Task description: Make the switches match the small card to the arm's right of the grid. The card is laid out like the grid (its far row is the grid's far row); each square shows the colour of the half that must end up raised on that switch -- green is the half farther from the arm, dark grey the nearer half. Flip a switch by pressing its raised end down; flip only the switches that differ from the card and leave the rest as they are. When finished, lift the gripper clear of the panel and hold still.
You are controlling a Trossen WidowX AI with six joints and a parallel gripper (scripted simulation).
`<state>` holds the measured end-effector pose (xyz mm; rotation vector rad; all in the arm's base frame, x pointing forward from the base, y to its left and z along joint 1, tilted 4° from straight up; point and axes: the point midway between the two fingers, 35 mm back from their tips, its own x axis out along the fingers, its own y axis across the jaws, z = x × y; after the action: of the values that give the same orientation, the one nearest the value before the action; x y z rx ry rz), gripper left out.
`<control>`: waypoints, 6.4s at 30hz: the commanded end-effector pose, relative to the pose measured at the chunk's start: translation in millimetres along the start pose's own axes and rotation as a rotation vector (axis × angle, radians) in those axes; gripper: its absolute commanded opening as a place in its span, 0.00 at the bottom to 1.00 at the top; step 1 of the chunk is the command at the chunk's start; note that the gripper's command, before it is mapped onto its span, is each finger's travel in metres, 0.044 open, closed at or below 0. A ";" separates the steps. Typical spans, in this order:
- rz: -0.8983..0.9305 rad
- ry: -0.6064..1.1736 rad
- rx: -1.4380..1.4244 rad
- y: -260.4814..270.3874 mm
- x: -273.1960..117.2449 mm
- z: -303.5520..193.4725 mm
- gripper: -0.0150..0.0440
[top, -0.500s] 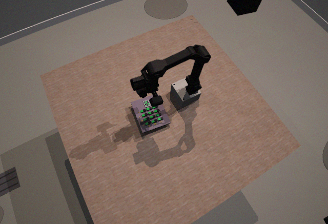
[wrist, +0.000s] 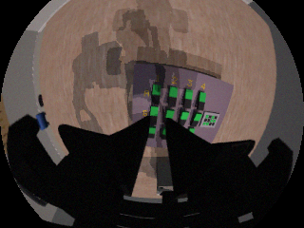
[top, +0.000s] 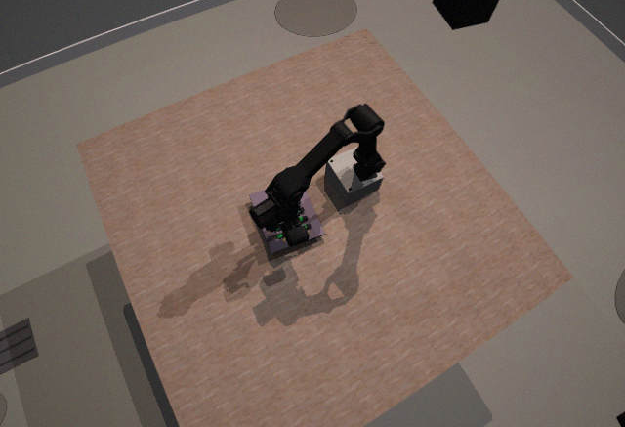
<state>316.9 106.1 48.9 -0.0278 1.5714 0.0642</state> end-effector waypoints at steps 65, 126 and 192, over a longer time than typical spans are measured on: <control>0.009 -0.044 0.010 3.6 60.5 3.0 0.25; 0.002 -0.020 0.010 -56.2 3.8 2.8 0.25; 0.002 -0.044 0.010 -56.0 61.5 2.5 0.25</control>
<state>322.9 52.4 -12.8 -0.0106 1.5282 0.0599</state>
